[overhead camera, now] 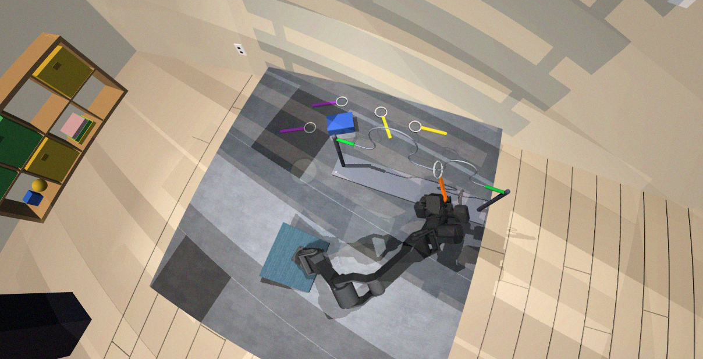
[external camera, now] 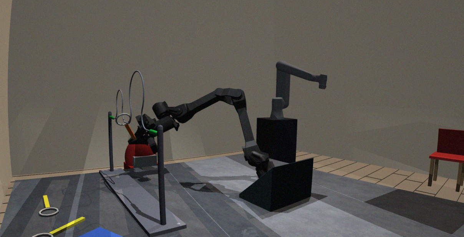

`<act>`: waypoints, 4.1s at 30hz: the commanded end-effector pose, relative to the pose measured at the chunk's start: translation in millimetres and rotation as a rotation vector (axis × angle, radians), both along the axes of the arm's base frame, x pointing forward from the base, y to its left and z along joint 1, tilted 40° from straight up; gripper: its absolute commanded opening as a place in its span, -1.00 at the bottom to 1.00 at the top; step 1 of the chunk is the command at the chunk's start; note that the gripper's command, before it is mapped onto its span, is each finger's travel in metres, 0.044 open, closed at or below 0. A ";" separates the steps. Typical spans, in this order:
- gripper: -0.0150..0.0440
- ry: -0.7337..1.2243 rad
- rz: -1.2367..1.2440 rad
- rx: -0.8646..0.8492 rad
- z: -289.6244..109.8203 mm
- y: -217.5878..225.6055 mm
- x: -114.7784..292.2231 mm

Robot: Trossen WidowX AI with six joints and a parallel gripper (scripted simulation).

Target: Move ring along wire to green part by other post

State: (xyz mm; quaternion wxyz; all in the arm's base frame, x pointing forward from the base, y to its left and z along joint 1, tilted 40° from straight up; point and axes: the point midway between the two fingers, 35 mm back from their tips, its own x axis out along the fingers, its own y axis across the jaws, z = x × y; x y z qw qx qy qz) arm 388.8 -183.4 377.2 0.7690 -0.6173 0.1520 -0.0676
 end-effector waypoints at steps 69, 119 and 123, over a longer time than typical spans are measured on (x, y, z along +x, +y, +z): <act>-1.00 0.204 0.052 0.897 -133.0 104.5 -16.8; -1.00 0.395 0.095 2.081 -114.2 272.6 -47.5; -1.00 0.410 0.098 2.179 -103.8 283.2 -49.5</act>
